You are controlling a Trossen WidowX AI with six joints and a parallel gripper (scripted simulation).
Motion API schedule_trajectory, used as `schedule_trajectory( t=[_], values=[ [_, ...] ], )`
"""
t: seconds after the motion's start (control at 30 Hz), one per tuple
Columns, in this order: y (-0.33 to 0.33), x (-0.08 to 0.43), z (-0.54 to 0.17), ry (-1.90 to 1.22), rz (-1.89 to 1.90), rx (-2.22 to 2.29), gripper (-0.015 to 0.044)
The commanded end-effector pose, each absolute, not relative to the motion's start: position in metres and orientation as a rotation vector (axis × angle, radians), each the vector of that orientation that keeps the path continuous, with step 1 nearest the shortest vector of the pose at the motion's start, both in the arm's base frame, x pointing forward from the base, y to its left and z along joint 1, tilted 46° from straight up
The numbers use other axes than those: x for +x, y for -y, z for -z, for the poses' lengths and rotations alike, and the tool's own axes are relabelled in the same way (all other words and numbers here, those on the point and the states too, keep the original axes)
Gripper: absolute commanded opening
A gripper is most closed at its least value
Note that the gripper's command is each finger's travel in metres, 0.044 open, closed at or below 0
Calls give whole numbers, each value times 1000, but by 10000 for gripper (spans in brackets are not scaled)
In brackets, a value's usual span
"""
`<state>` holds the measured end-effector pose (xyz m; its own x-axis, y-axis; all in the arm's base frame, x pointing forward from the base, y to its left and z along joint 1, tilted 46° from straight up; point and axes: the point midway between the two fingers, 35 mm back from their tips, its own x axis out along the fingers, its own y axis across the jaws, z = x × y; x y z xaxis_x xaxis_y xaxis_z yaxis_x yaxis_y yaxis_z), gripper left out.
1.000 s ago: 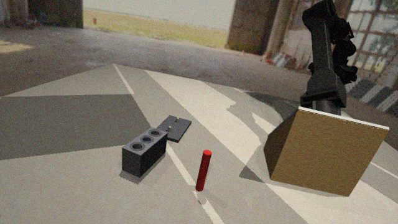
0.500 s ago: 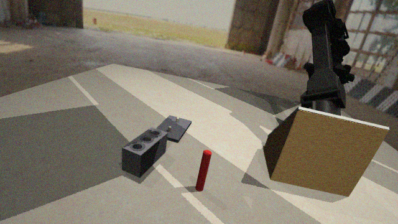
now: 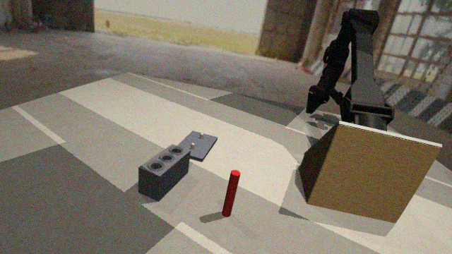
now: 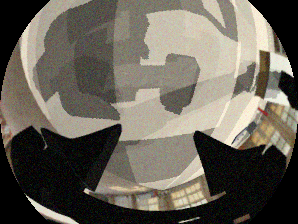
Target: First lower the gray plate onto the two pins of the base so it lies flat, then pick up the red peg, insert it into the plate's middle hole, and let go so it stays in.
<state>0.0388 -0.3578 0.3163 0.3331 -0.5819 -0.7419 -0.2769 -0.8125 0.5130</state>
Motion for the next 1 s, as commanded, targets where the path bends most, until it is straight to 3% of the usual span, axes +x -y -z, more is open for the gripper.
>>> schedule_trajectory(
  t=[0.0,0.5,0.97],
  values=[
    [355,95,-305,410,1435,2105,440],
    [254,306,-204,-782,1077,1207,440],
    [71,394,-79,-1537,410,-57,440]
  ],
)
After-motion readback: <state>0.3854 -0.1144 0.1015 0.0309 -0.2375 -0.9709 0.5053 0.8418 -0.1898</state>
